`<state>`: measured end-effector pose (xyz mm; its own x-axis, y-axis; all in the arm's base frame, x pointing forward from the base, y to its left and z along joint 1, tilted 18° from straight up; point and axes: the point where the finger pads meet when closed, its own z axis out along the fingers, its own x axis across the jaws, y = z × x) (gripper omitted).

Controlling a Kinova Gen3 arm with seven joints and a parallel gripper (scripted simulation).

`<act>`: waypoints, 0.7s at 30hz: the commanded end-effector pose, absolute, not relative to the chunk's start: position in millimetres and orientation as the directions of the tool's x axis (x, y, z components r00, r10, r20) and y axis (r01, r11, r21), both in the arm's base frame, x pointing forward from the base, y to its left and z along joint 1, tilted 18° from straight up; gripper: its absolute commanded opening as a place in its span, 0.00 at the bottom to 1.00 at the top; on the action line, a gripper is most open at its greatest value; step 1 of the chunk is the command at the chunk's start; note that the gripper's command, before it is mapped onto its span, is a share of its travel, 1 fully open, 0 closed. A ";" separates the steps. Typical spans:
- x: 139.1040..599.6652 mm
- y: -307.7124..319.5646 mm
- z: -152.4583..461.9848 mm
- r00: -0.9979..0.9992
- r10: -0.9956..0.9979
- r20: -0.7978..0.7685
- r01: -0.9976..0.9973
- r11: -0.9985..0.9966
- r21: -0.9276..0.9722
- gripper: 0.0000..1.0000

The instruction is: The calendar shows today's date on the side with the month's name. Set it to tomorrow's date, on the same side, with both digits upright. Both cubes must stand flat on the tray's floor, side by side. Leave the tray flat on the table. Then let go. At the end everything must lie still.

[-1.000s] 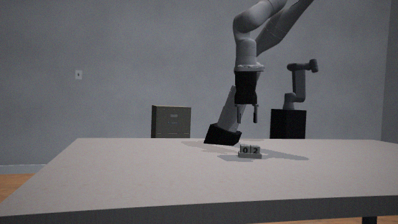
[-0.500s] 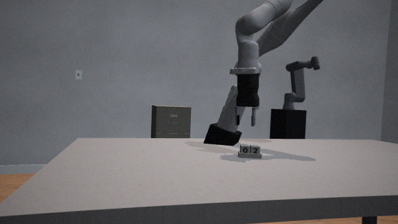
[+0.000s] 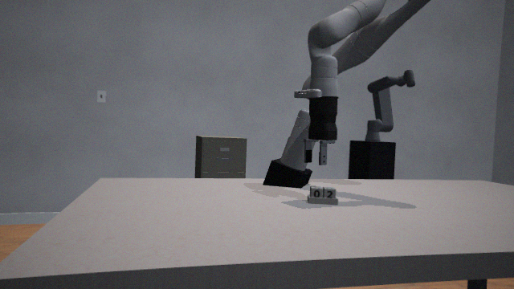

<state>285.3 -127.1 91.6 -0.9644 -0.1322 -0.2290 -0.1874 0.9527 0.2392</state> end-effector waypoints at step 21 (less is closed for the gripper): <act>284.6 -121.5 87.8 -0.940 0.319 -0.117 0.275 0.916 0.293 1.00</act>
<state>284.5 -122.9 88.2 -0.9432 0.3089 -0.1220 0.2629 0.9189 0.2940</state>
